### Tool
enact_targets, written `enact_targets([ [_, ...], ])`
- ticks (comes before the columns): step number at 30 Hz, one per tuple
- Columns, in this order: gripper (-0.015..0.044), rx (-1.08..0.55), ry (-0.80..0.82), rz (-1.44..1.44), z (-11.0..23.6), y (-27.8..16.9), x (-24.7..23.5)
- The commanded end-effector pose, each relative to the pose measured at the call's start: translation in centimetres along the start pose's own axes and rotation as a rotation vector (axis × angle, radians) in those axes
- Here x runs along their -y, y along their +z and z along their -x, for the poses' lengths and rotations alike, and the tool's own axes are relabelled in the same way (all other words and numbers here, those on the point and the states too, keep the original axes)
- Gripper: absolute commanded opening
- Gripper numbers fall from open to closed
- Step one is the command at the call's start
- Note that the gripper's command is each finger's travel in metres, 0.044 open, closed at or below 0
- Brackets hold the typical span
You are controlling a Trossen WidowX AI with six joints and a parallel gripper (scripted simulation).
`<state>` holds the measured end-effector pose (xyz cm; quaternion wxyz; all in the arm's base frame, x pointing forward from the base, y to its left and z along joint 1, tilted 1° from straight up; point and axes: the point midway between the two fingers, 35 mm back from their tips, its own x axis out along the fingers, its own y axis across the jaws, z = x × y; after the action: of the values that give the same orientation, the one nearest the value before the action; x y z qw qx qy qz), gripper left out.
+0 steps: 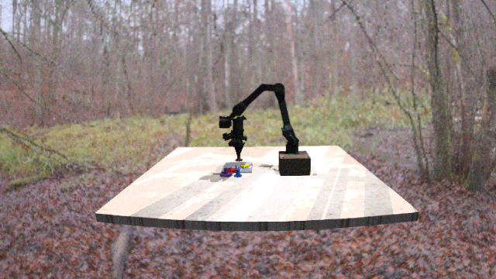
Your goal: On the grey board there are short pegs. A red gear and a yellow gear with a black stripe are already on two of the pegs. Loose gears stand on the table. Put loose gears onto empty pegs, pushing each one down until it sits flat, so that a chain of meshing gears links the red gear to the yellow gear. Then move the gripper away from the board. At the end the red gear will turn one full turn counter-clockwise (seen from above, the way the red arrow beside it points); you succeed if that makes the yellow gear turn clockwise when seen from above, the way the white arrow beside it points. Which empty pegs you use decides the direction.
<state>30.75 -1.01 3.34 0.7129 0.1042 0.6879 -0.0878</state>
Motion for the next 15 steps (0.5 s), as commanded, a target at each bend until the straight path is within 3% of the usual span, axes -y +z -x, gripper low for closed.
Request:
enact_targets([
  [1, 0.0, -0.006, 0.004, 0.003, -0.1, -0.1, 0.0],
  [15, 0.0, -0.006, 0.005, 0.176, -1.2, -0.1, -0.1],
])
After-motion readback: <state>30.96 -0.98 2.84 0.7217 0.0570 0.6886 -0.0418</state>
